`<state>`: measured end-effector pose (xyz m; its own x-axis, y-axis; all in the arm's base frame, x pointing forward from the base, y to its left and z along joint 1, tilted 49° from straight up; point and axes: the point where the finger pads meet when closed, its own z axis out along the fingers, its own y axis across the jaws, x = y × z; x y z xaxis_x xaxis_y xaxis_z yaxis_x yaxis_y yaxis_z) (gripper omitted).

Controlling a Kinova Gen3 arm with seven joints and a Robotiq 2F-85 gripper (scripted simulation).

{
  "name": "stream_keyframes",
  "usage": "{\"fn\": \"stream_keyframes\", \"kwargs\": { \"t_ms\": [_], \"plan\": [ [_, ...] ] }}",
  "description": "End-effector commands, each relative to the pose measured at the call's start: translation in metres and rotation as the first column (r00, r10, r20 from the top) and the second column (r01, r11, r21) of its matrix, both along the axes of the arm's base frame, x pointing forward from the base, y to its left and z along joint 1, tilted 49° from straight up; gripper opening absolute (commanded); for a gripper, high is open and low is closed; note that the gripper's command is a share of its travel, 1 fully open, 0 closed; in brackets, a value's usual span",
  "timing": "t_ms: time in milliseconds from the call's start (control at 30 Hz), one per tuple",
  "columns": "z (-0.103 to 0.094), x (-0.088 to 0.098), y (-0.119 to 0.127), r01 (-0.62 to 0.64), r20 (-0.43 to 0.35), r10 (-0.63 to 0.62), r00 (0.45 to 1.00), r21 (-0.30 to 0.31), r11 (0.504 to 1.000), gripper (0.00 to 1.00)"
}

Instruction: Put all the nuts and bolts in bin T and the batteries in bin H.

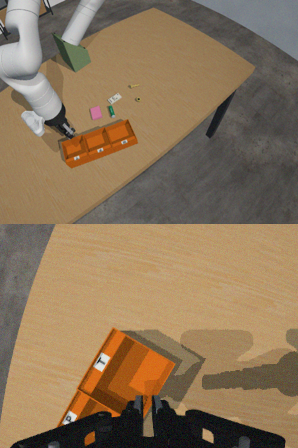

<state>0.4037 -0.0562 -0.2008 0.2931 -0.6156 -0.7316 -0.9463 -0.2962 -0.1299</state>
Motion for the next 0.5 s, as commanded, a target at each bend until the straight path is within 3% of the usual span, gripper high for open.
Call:
{"fn": "stream_keyframes", "kwargs": {
  "t_ms": [0, 233, 467],
  "plan": [
    [-0.0029, -0.0022, -0.0005, -0.009, 0.021, 0.009, 1.000, 0.018, 1.000, 0.09],
    [-0.0029, -0.0022, -0.0005, -0.244, 0.279, 0.227, 0.933, 0.030, 0.969, 0.09],
    [-0.0029, -0.0022, -0.0005, -0.462, 0.515, 0.405, 0.755, -0.020, 0.887, 0.09]
  ]
}}
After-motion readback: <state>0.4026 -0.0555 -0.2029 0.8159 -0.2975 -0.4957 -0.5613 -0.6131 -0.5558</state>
